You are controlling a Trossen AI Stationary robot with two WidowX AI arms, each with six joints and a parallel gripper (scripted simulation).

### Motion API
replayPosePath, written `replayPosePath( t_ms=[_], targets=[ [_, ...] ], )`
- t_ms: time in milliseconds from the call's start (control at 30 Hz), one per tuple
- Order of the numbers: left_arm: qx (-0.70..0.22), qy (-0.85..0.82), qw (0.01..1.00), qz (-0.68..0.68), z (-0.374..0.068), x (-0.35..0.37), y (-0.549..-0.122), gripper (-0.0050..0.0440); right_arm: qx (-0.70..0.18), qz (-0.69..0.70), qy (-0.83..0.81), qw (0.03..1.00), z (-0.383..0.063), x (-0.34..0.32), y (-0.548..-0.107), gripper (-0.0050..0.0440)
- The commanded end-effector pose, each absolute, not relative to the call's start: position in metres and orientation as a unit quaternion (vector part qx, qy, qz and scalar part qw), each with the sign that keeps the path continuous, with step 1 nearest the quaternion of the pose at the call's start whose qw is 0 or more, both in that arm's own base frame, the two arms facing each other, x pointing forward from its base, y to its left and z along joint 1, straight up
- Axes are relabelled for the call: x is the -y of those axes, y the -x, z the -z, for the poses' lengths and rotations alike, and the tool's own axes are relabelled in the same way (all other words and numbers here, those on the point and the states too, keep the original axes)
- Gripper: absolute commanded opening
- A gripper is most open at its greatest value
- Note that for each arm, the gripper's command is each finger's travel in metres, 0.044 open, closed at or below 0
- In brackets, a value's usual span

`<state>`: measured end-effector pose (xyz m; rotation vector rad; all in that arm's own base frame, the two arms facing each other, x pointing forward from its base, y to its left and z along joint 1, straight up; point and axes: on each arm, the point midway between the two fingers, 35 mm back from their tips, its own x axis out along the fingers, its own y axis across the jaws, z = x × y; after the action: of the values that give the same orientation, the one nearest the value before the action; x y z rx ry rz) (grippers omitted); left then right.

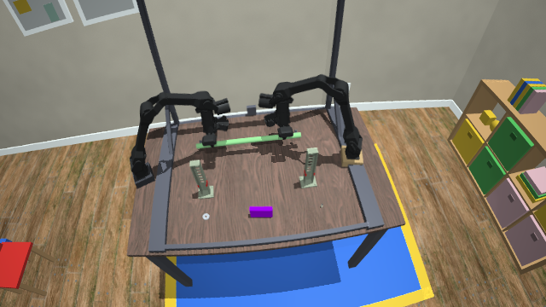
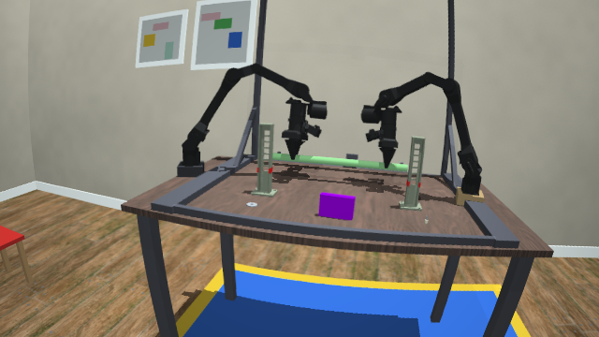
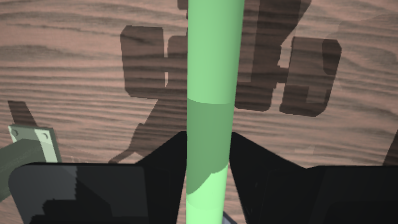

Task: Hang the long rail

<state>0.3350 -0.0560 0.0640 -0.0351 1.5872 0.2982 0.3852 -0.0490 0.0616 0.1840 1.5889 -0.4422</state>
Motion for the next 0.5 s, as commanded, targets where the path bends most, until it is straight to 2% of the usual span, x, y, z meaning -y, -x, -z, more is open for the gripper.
replayPosePath(
  t_ms=[0, 467],
  targets=[
    [-0.695, 0.047, 0.709, -0.104, -0.077, 0.0529, -0.337, -0.005, -0.687, 0.17, -0.109, 0.698, -0.0774, 0.052, -0.3868, -0.005],
    [-0.688, 0.116, 0.716, -0.033, -0.0767, 0.047, -0.3358, -0.005, -0.674, 0.099, -0.176, 0.711, -0.0771, 0.0576, -0.3846, -0.005]
  ],
)
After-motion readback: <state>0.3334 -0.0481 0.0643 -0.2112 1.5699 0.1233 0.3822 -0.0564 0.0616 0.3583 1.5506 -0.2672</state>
